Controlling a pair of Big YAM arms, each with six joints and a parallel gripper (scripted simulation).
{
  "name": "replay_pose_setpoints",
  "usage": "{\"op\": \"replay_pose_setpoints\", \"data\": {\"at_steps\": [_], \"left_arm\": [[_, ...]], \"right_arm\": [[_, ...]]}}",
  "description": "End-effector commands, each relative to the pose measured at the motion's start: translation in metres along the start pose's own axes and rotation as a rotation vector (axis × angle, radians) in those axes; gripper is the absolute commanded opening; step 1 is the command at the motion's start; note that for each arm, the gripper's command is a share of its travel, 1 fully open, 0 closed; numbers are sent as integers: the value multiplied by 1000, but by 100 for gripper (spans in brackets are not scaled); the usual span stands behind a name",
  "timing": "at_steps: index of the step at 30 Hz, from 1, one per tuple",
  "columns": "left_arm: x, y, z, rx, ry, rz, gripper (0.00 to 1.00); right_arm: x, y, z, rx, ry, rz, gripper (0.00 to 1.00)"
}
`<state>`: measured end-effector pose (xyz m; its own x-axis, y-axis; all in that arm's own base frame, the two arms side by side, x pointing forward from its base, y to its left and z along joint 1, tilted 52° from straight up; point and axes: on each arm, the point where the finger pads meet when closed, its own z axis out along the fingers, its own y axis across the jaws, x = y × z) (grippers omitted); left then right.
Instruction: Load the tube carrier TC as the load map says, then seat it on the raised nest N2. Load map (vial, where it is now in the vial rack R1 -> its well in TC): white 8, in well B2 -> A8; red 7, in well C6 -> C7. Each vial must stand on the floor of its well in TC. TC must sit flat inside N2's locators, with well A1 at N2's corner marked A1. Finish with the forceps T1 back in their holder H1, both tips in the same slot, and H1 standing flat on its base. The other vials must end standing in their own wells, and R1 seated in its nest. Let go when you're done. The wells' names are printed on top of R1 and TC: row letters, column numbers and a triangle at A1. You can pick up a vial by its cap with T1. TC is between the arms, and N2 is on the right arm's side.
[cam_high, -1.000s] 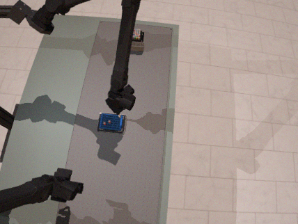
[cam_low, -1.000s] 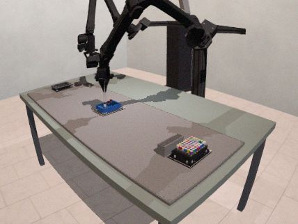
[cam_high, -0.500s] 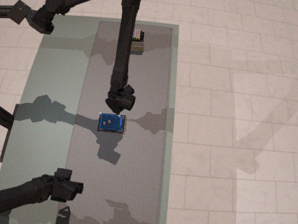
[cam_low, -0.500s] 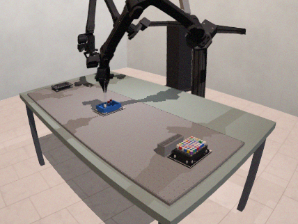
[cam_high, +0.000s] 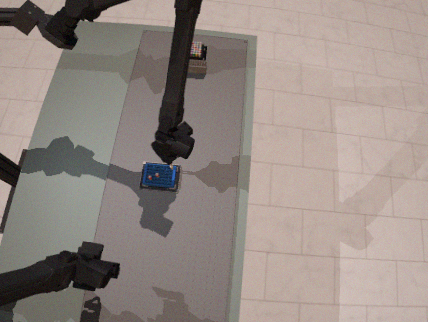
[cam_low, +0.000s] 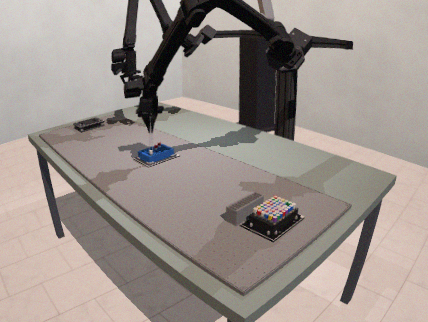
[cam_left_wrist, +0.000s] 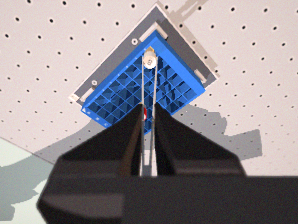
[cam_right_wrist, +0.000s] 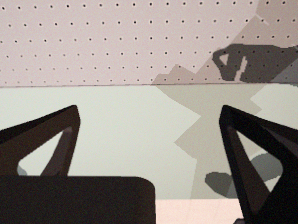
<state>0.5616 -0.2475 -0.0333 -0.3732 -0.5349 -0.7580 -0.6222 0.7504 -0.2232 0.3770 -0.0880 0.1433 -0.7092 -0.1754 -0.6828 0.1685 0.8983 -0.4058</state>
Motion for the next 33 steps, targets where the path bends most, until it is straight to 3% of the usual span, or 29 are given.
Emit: {"op": "replay_pose_setpoints", "data": {"at_steps": [1, 33], "left_arm": [[1, -4, -4, 3, 2, 1, 9], [-1, -6, -3, 3, 0, -1, 9]], "right_arm": [[-5, -1, -2, -1, -5, -14, 100], [-5, -1, -2, -1, -5, -14, 100]]}}
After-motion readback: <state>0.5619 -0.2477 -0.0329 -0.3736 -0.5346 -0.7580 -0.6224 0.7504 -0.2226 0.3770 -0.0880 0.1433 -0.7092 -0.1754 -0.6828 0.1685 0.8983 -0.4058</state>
